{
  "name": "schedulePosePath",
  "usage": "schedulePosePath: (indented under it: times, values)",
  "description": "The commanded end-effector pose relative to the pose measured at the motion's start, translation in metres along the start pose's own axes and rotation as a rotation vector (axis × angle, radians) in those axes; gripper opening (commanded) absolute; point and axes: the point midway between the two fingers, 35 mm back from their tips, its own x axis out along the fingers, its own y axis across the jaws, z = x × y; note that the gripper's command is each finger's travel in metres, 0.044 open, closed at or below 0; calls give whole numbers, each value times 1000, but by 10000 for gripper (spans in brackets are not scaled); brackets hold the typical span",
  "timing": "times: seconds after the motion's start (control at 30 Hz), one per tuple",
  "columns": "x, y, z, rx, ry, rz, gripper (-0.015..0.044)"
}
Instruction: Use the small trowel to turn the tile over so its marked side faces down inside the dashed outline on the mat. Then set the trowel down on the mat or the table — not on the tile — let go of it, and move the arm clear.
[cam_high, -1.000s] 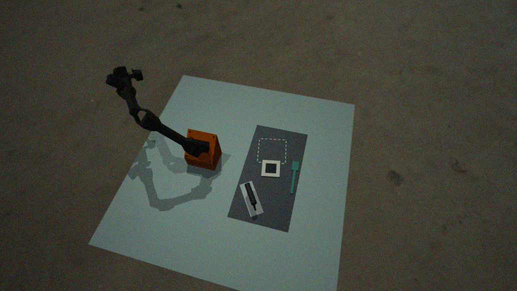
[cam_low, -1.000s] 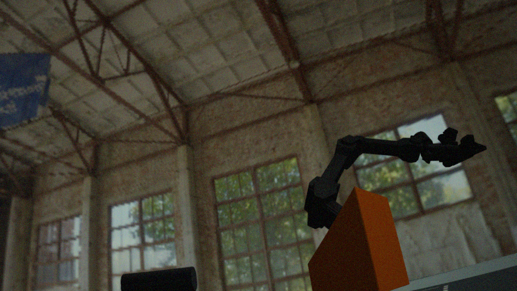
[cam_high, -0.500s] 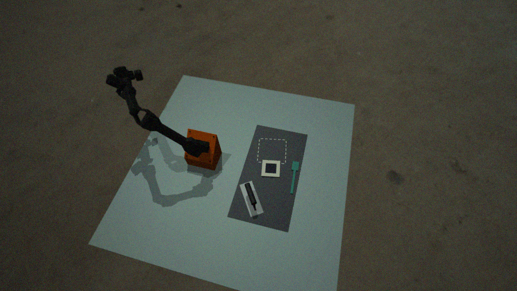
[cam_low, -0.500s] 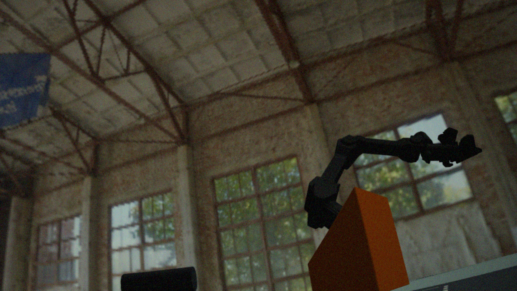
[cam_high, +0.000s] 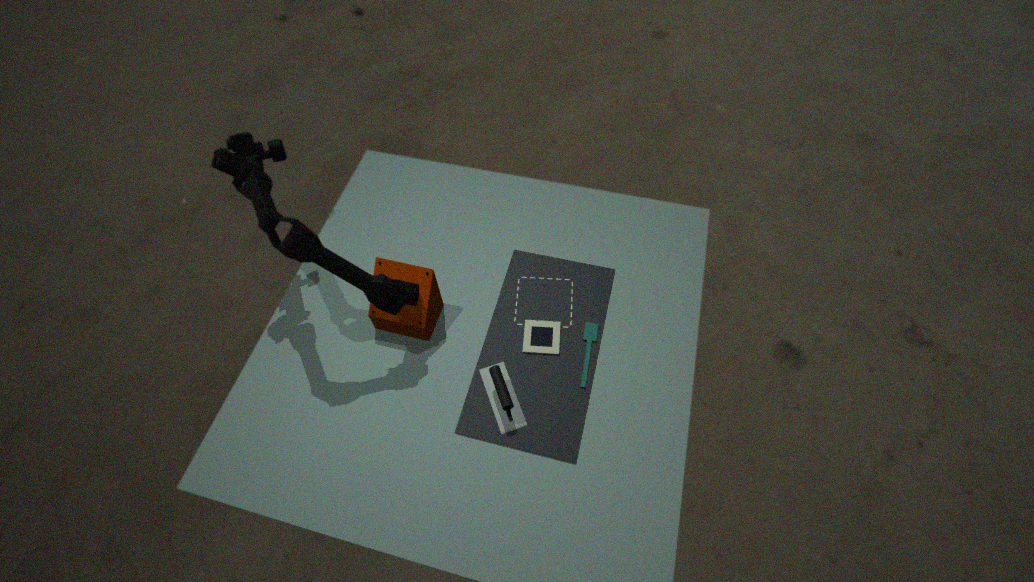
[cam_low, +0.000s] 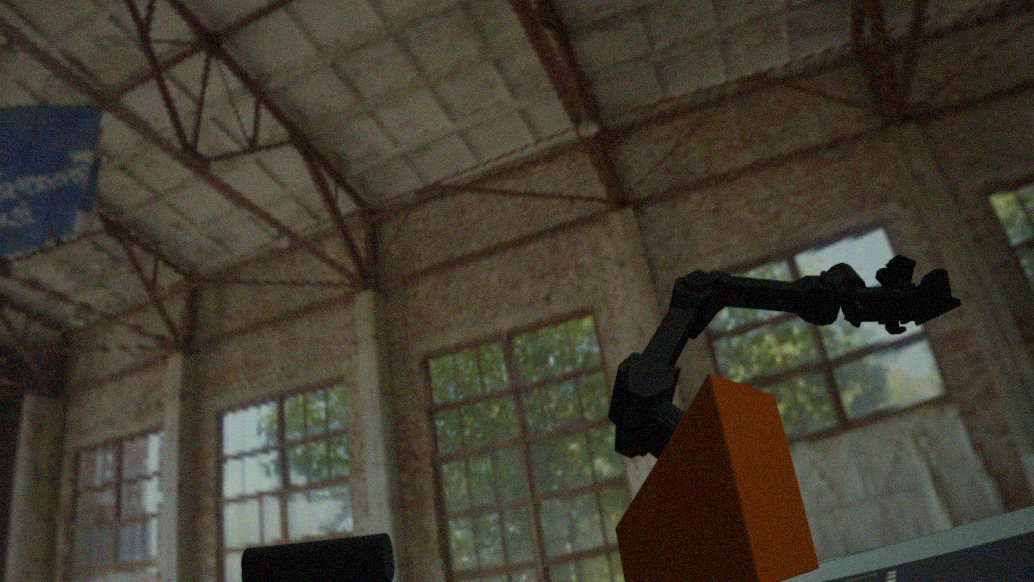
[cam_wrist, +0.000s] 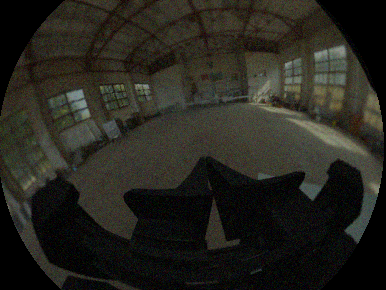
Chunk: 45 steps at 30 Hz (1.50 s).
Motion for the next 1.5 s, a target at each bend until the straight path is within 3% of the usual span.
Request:
schedulePosePath:
  times: [0.0, 0.23, 0.37, 1.07, 1.2, 1.47]
  values:
    - [0, 0, 0, 0, 0, 0, 0]
    - [0, 0, 0, 0, 0, 0, 0]
    - [0, 0, 0, 0, 0, 0, 100]
    - [0, 0, 0, 0, 0, 0, 100]
    - [0, 0, 0, 0, 0, 0, 0]
    - [0, 0, 0, 0, 0, 0, 0]
